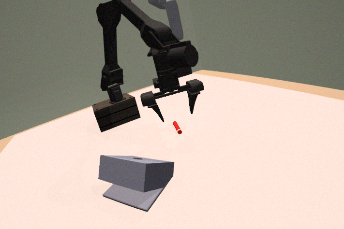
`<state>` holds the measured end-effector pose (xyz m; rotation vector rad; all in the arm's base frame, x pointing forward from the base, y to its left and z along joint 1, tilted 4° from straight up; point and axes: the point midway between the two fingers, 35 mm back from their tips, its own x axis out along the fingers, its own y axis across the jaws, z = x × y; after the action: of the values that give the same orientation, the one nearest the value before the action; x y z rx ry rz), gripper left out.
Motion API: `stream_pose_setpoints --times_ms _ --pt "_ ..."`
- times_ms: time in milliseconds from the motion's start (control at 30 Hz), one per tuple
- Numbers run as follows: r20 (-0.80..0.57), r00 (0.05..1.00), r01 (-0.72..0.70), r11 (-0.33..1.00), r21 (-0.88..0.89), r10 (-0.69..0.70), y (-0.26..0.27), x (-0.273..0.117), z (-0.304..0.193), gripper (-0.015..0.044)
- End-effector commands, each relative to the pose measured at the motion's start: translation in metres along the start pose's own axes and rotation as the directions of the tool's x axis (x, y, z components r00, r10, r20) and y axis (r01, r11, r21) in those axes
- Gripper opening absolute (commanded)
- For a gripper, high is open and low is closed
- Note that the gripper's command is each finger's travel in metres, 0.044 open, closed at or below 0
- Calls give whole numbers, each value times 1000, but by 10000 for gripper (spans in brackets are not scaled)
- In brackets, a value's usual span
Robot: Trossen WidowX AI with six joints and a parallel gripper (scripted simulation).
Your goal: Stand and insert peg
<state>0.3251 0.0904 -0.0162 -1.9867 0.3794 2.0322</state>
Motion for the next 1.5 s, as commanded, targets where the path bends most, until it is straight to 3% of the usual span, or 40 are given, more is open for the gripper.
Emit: stream_pose_setpoints --times_ms 0,867,1267,1467 --pt "10 1000 -15 1000 -5 15 3 12 2 440" --pt "10 1000 -15 1000 -5 15 5 49 4 440" --pt "10 1000 -15 1000 -5 15 5 49 4 125" --pt "10 1000 -15 1000 -5 15 5 49 4 110"
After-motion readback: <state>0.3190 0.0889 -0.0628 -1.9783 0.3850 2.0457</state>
